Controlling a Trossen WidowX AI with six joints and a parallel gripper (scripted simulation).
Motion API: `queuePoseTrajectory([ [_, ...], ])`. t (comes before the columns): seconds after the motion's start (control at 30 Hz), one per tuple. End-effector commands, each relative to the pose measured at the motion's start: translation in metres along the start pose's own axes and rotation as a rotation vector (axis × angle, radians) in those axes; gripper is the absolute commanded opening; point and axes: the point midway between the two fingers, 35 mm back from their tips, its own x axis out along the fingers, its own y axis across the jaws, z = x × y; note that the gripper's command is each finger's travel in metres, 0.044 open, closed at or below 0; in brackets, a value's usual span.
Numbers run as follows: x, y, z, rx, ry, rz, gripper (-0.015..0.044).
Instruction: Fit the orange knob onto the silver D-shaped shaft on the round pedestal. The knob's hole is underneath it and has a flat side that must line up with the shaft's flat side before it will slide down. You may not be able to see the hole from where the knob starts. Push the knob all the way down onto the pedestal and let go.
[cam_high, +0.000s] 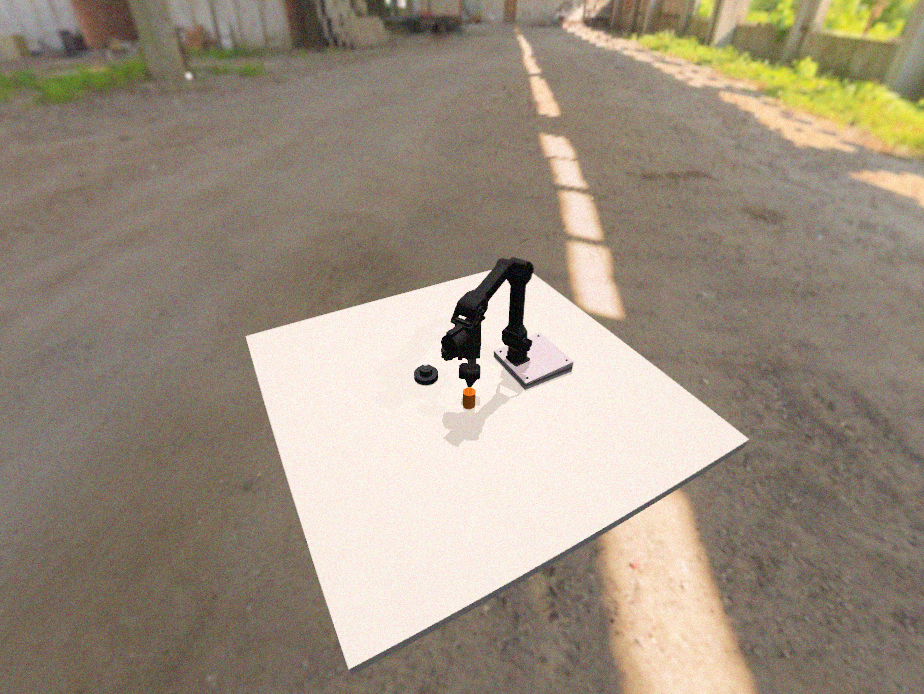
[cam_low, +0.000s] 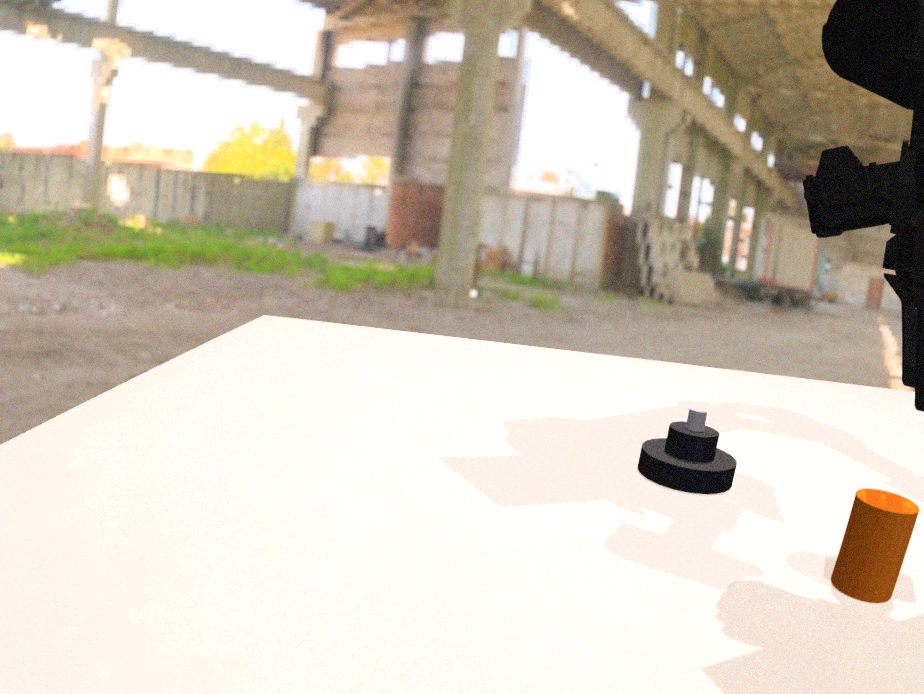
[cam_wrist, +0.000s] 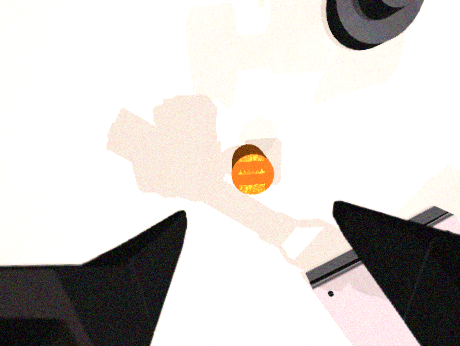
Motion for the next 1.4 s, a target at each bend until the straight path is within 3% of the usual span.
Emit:
queuePoseTrajectory([
  [0.0, 0.001, 0.0, 0.0, 0.027, -0.002, -0.007, 0.044],
  [0.17, 0.034, -0.001, 0.001, 0.062, -0.002, -0.007, 0.044],
  [1.37, 0.089, -0.001, 0.002, 0.064, -0.002, -0.008, 0.044],
])
